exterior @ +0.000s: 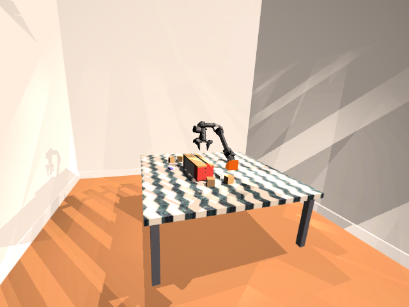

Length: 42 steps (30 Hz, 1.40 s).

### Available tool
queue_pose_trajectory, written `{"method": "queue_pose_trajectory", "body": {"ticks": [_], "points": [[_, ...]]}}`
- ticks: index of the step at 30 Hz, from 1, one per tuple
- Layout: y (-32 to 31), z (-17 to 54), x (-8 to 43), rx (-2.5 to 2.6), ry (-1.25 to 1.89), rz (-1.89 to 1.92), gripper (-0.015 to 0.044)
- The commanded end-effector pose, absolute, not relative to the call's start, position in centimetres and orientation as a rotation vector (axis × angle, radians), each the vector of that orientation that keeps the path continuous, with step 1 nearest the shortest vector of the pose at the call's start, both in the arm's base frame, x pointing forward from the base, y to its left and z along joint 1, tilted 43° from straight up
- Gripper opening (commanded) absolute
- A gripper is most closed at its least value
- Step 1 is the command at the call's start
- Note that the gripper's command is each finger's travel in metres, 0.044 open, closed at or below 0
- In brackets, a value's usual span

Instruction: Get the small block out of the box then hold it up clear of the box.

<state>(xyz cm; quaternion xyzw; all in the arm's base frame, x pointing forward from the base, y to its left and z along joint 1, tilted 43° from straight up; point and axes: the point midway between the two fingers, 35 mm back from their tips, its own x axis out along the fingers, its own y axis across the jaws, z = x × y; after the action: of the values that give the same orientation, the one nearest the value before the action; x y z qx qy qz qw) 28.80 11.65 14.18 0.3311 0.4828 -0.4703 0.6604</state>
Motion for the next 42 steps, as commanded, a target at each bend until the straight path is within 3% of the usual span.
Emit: {"method": "queue_pose_trajectory", "body": {"ticks": [1,42], "points": [[8.8,12.2,29.5,0.789,1.002,-1.249,0.0400],[4.9,8.5,30.4,0.789,1.000,-1.248,0.0400]]}}
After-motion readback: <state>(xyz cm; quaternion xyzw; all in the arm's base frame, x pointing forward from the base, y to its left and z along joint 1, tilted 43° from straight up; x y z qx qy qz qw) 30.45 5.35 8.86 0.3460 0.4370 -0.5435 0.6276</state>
